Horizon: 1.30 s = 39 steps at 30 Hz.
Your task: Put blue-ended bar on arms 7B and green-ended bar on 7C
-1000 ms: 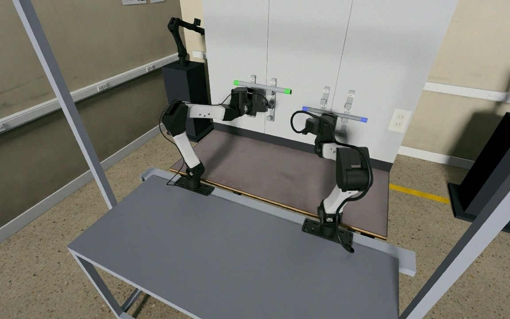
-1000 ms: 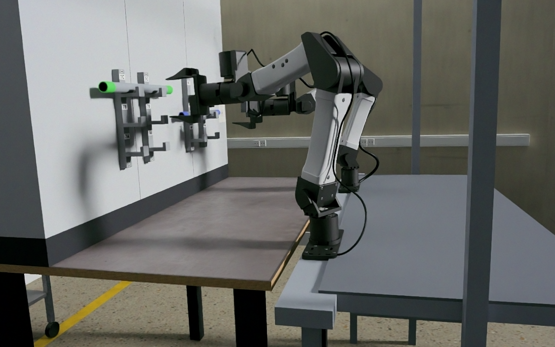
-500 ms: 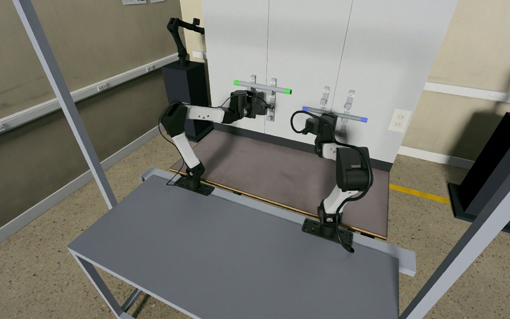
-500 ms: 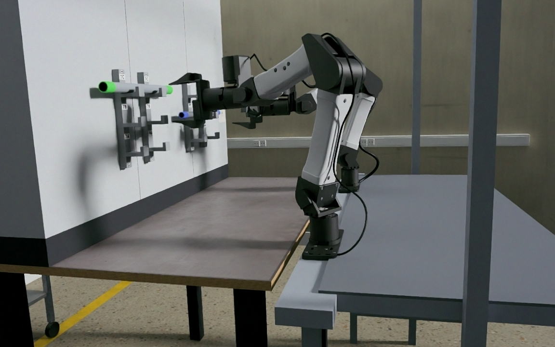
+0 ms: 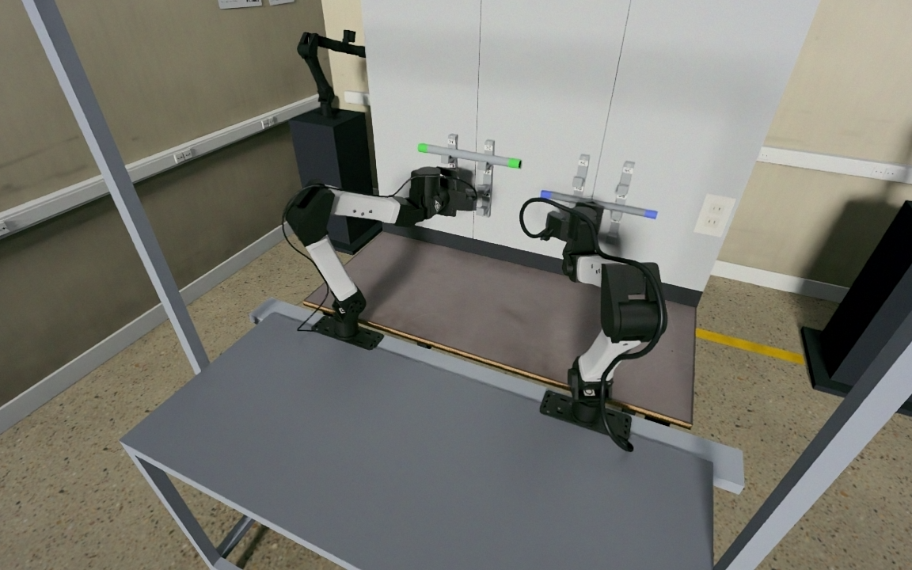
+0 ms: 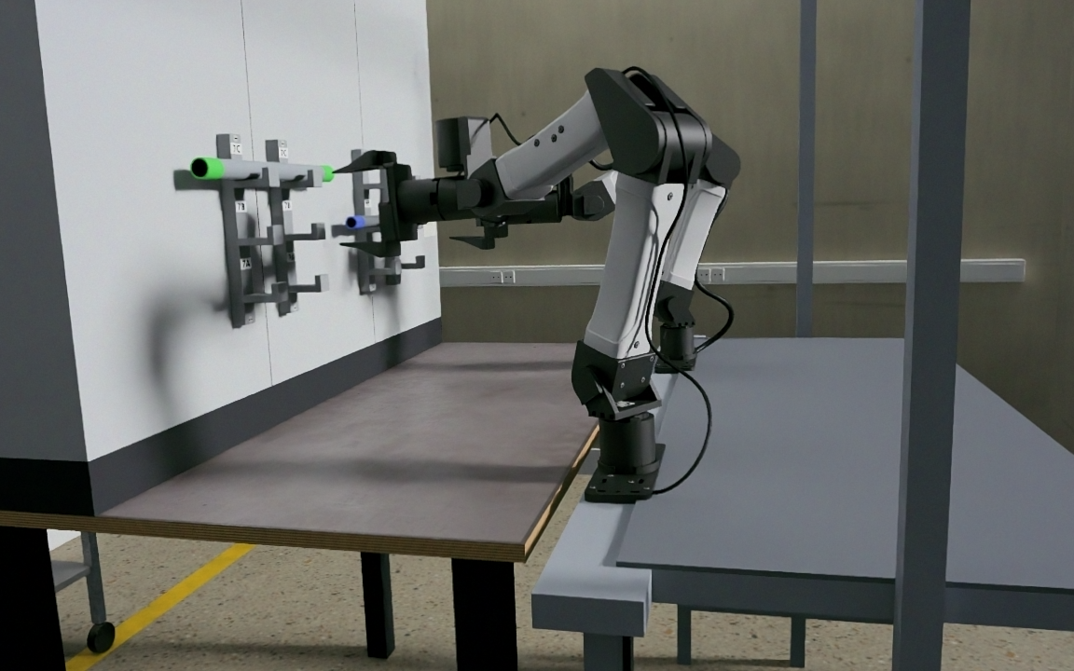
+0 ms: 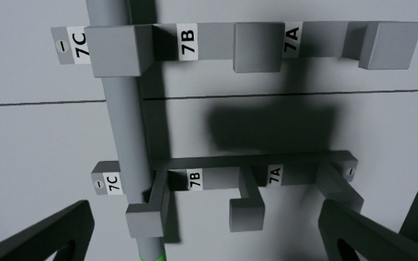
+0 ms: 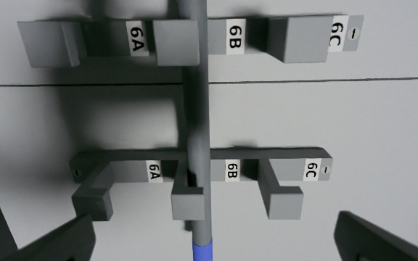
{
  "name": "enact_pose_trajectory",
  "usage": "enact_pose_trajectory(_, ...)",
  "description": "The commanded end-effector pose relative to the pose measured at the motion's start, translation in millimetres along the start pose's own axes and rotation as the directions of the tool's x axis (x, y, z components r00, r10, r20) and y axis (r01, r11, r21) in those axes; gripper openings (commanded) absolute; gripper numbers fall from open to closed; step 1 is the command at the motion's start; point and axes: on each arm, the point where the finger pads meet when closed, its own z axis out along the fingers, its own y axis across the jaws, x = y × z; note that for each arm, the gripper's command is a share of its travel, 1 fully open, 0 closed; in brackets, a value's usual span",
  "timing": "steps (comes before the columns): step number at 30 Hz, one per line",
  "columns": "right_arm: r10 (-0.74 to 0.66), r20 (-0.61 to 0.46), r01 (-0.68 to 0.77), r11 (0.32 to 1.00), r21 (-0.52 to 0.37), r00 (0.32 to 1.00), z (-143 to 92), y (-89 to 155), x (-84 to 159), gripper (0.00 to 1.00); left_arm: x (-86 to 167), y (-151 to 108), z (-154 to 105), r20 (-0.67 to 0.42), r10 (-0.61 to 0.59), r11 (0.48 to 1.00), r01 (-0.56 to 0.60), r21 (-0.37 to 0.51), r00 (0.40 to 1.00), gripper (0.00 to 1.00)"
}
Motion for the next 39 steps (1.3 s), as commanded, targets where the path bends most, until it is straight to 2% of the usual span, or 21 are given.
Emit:
enact_pose_trajectory(1,-0.004,-0.006,0.004,1.000,0.009,1.000,0.2,2.9,-0.6,1.00,3.9,10.6,-7.6,-0.006,-0.022,0.999,0.021,-0.050,1.000,1.00)
enact_pose_trajectory(32,-0.004,-0.006,0.004,1.000,0.009,1.000,0.2,2.9,-0.6,1.00,3.2,-15.5,-21.6,-0.006,-0.022,0.999,0.021,-0.050,1.000,1.00)
enact_pose_trajectory(39,-0.004,-0.006,0.004,1.000,0.009,1.000,3.6,3.6,9.5,1.00,3.2,-15.5,-21.6,-0.006,-0.022,0.999,0.021,-0.050,1.000,1.00)
